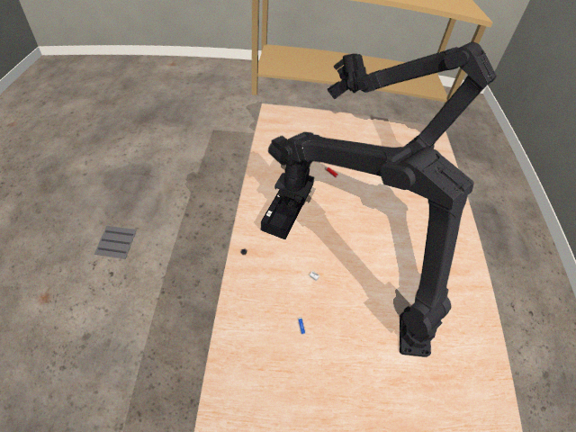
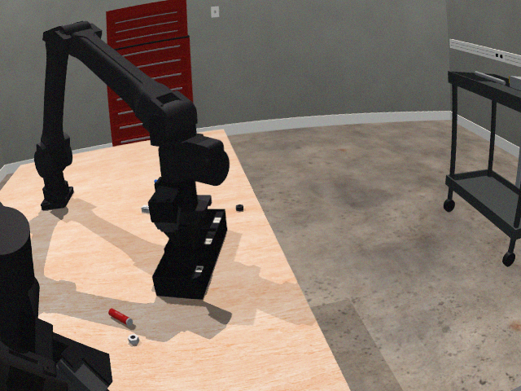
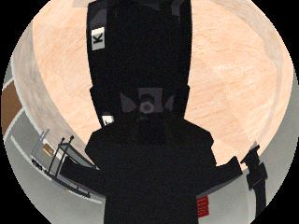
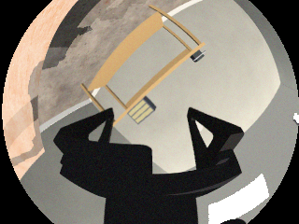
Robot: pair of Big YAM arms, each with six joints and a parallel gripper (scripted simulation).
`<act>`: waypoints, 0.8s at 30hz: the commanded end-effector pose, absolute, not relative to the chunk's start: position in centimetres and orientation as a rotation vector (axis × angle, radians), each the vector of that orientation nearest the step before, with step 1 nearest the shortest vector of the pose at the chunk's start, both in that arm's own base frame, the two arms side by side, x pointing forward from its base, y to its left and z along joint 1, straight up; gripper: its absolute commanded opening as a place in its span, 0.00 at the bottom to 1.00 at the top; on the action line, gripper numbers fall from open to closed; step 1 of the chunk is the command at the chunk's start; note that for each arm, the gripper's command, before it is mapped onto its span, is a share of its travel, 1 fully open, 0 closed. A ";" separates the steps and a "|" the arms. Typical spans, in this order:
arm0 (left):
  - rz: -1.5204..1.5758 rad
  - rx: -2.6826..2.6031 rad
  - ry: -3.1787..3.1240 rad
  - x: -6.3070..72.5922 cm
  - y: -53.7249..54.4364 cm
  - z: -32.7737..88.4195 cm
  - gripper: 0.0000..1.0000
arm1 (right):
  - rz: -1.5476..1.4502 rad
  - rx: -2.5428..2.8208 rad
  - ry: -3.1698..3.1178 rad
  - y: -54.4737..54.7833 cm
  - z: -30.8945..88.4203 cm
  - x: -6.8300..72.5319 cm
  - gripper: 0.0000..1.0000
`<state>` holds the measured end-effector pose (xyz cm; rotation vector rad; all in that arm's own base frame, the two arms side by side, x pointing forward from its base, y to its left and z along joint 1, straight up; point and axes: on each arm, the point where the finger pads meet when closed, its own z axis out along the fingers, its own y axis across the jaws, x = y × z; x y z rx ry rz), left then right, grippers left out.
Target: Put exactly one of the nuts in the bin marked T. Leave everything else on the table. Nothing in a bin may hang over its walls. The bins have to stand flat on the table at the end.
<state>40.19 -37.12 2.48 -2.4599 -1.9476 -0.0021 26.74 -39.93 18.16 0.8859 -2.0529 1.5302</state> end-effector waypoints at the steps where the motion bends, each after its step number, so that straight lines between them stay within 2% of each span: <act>1: -0.007 -2.500 -1.971 40.1 -37.7 4.2 0.30 | 1.534 0.862 -2.054 -40.4 18.6 26.3 1.00; 24: -0.002 -2.482 -1.960 39.8 -37.4 5.0 0.30 | 1.534 0.862 -2.054 -40.4 18.6 26.3 1.00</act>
